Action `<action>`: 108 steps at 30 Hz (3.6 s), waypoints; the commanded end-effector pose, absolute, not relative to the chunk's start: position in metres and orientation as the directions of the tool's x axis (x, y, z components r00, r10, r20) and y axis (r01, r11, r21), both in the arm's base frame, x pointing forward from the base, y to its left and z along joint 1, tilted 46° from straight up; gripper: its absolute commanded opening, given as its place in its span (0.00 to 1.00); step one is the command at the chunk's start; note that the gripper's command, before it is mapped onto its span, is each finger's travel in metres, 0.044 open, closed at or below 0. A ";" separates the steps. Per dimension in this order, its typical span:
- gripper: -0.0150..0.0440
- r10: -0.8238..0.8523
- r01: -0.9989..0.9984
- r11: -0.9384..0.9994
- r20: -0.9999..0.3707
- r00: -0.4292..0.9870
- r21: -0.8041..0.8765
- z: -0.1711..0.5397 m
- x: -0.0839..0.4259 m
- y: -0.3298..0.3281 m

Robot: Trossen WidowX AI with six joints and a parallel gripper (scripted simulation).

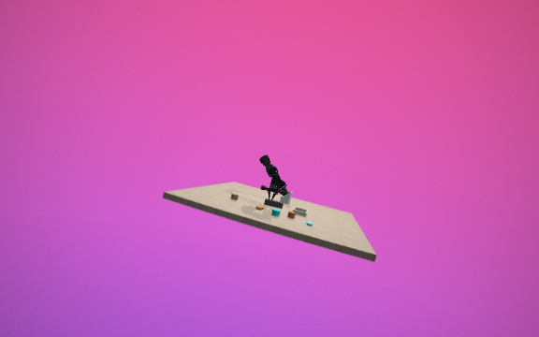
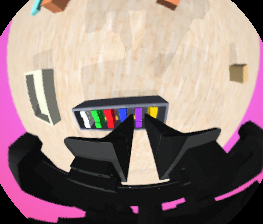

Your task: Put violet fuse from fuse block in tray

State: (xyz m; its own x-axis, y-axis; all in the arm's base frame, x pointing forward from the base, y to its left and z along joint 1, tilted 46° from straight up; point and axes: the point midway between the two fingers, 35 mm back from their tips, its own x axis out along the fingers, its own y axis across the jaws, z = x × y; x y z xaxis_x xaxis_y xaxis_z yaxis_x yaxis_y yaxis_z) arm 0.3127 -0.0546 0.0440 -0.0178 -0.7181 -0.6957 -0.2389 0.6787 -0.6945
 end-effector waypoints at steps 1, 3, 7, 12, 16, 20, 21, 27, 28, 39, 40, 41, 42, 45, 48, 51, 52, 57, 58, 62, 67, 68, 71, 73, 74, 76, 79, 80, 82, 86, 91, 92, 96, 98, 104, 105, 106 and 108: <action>0.38 -0.720 -0.245 0.675 -0.693 -0.017 -0.696 0.042 0.312 -0.055; 0.36 -0.718 -0.239 0.679 -0.696 -0.018 -0.694 0.044 0.313 -0.055; 0.31 -0.718 -0.239 0.679 -0.696 -0.018 -0.694 0.044 0.313 -0.055; 0.26 -0.718 -0.239 0.679 -0.696 -0.018 -0.694 0.044 0.313 -0.055; 0.25 -0.718 -0.239 0.679 -0.696 -0.018 -0.694 0.044 0.313 -0.055; 0.25 -0.718 -0.239 0.679 -0.696 -0.018 -0.694 0.045 0.313 -0.053; 0.25 -0.718 -0.240 0.679 -0.696 -0.018 -0.694 0.045 0.313 -0.053; 0.25 -0.718 -0.240 0.679 -0.696 -0.018 -0.694 0.047 0.313 -0.051; 0.25 -0.718 -0.240 0.679 -0.696 -0.018 -0.694 0.048 0.313 -0.050; 0.25 -0.718 -0.241 0.678 -0.696 -0.018 -0.694 0.051 0.313 -0.046; 0.25 -0.718 -0.241 0.678 -0.696 -0.018 -0.694 0.051 0.313 -0.046; 0.25 -0.718 -0.241 0.678 -0.696 -0.018 -0.694 0.052 0.313 -0.046; 0.25 -0.718 -0.241 0.678 -0.696 -0.018 -0.694 0.052 0.313 -0.045; 0.25 -0.718 -0.241 0.678 -0.696 -0.018 -0.694 0.053 0.313 -0.044; 0.25 -0.718 -0.242 0.678 -0.696 -0.018 -0.694 0.054 0.313 -0.043; 0.25 -0.718 -0.242 0.678 -0.696 -0.018 -0.694 0.055 0.313 -0.042; 0.25 -0.718 -0.242 0.678 -0.696 -0.018 -0.694 0.055 0.313 -0.042; 0.25 -0.718 -0.242 0.678 -0.696 -0.018 -0.694 0.057 0.313 -0.040; 0.25 -0.718 -0.243 0.678 -0.696 -0.018 -0.694 0.057 0.313 -0.040; 0.25 -0.718 -0.243 0.678 -0.696 -0.017 -0.694 0.059 0.313 -0.038; 0.25 -0.718 -0.243 0.678 -0.695 -0.017 -0.694 0.060 0.313 -0.036; 0.25 -0.718 -0.243 0.678 -0.695 -0.017 -0.694 0.061 0.313 -0.036; 0.25 -0.718 -0.244 0.678 -0.695 -0.017 -0.694 0.062 0.313 -0.035; 0.25 -0.719 -0.244 0.677 -0.695 -0.017 -0.694 0.062 0.313 -0.034; 0.25 -0.719 -0.244 0.677 -0.695 -0.017 -0.694 0.063 0.313 -0.034; 0.25 -0.719 -0.244 0.677 -0.695 -0.017 -0.694 0.064 0.313 -0.033; 0.25 -0.719 -0.244 0.677 -0.695 -0.017 -0.694 0.065 0.313 -0.032; 0.25 -0.719 -0.244 0.677 -0.695 -0.017 -0.694 0.065 0.313 -0.032; 0.25 -0.719 -0.244 0.677 -0.695 -0.017 -0.694 0.066 0.313 -0.031; 0.25 -0.719 -0.245 0.677 -0.695 -0.017 -0.694 0.067 0.313 -0.030; 0.25 -0.719 -0.245 0.677 -0.695 -0.017 -0.694 0.069 0.313 -0.028; 0.25 -0.719 -0.245 0.677 -0.695 -0.017 -0.694 0.069 0.313 -0.027; 0.25 -0.719 -0.245 0.676 -0.695 -0.017 -0.694 0.070 0.313 -0.026; 0.25 -0.719 -0.245 0.677 -0.695 -0.017 -0.694 0.072 0.313 -0.024; 0.25 -0.719 -0.245 0.677 -0.695 -0.017 -0.694 0.079 0.313 -0.017; 0.25 -0.719 -0.245 0.677 -0.695 -0.017 -0.694 0.080 0.313 -0.015; 0.25 -0.719 -0.245 0.677 -0.695 -0.017 -0.694 0.082 0.313 -0.014; 0.25 -0.719 -0.246 0.677 -0.695 -0.017 -0.694 0.084 0.313 -0.012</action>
State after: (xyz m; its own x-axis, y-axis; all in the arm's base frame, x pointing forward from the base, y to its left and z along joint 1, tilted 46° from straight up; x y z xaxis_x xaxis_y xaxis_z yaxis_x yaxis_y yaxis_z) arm 0.3122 -0.0169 0.0798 -0.0211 -0.7213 -0.6923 -0.2491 0.6744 -0.6951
